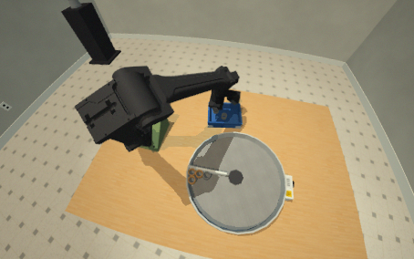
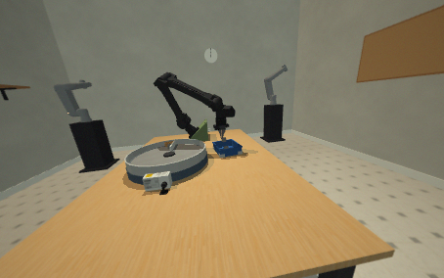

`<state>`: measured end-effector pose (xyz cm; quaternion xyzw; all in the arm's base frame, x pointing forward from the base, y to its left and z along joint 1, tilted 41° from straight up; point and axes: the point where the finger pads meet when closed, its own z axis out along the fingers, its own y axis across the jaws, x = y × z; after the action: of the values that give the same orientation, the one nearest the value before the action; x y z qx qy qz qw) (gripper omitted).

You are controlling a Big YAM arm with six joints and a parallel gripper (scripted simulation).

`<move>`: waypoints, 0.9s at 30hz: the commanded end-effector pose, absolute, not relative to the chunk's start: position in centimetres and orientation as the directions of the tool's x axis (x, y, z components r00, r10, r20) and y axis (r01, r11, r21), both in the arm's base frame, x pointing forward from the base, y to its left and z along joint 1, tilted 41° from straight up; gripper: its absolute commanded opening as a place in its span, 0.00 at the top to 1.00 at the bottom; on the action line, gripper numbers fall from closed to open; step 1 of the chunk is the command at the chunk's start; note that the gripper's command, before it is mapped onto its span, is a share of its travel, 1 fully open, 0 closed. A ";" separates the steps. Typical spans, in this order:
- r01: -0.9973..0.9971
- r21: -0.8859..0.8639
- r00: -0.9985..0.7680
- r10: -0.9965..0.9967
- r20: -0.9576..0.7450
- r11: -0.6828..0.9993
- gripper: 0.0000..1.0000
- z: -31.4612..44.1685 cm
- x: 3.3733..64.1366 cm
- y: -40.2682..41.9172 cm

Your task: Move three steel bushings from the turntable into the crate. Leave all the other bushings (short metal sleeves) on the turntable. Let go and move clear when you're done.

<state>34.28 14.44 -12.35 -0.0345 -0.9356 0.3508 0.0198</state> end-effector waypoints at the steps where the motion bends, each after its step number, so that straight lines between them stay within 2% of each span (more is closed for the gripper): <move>1: 0.044 -0.643 -0.998 0.056 -0.002 0.764 1.00 -12.3 35.0 15.4; 27: 0.042 -0.652 -0.998 0.064 0.010 0.757 1.00 -14.7 34.3 12.6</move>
<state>33.88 12.32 -14.61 -0.0370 -0.9340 0.3546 0.0234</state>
